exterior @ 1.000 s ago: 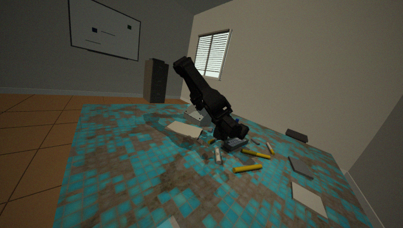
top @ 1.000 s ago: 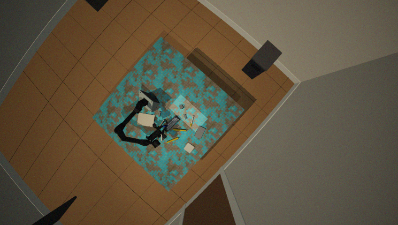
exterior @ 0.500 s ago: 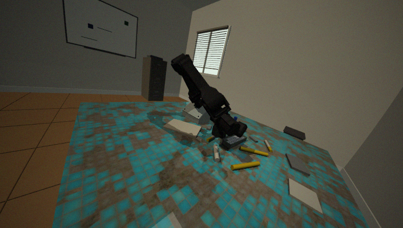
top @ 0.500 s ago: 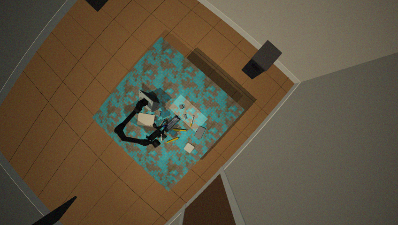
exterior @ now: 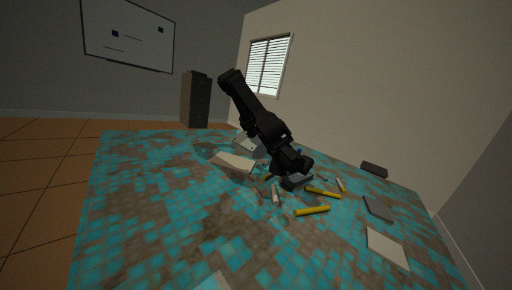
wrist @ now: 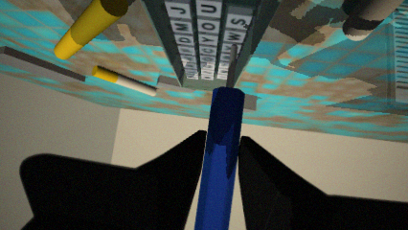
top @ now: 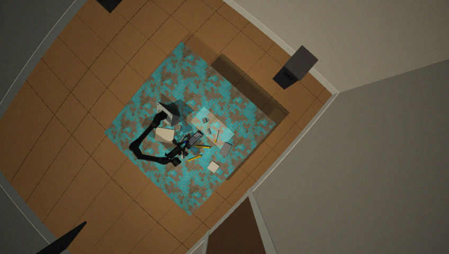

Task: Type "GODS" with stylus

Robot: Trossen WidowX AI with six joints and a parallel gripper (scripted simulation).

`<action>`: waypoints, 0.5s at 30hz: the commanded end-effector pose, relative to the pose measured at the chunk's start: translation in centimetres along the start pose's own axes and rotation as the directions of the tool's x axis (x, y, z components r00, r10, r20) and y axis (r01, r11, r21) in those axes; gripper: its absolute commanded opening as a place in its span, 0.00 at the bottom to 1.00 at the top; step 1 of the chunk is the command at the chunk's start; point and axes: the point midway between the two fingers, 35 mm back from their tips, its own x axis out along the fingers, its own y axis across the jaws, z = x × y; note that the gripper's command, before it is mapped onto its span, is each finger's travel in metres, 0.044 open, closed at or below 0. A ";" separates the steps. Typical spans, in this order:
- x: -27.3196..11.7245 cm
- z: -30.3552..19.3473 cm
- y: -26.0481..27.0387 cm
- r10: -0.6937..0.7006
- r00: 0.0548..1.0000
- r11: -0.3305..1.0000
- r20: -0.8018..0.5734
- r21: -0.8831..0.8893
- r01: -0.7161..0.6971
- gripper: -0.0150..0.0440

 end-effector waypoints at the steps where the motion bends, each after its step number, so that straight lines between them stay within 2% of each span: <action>1: 0.2 0.1 -0.1 -0.001 1.000 1.000 -0.003 -0.002 0.001 0.39; 15: 0.6 0.8 -0.1 -0.001 1.000 1.000 -0.003 -0.002 0.001 0.39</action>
